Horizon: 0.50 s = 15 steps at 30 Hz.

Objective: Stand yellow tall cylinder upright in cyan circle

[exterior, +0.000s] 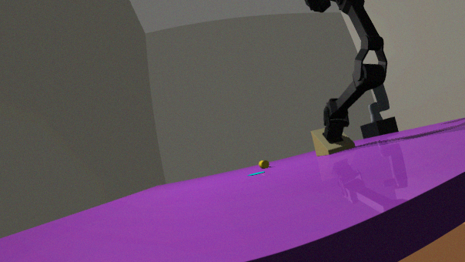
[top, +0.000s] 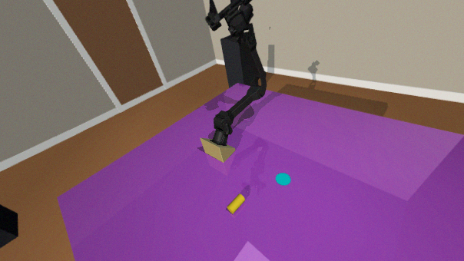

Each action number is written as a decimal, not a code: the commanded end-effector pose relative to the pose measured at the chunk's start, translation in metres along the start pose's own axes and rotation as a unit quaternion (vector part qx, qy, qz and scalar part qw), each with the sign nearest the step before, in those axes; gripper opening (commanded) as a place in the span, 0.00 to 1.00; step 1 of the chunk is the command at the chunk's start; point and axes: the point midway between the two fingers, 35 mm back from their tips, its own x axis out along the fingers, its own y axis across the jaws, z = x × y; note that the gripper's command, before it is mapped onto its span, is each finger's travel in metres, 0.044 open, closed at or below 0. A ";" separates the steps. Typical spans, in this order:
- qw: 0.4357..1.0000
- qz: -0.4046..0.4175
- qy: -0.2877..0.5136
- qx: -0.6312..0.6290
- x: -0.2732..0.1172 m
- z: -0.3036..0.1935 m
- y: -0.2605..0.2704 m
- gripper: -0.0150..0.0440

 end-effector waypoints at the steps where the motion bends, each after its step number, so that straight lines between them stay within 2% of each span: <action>1: 1.000 0.001 -0.001 0.001 0.001 0.000 0.001 0.89; 4: 1.000 0.015 -0.023 0.010 0.013 0.008 0.012 0.78; 15: 0.965 0.137 -0.215 0.065 0.095 0.107 0.103 0.78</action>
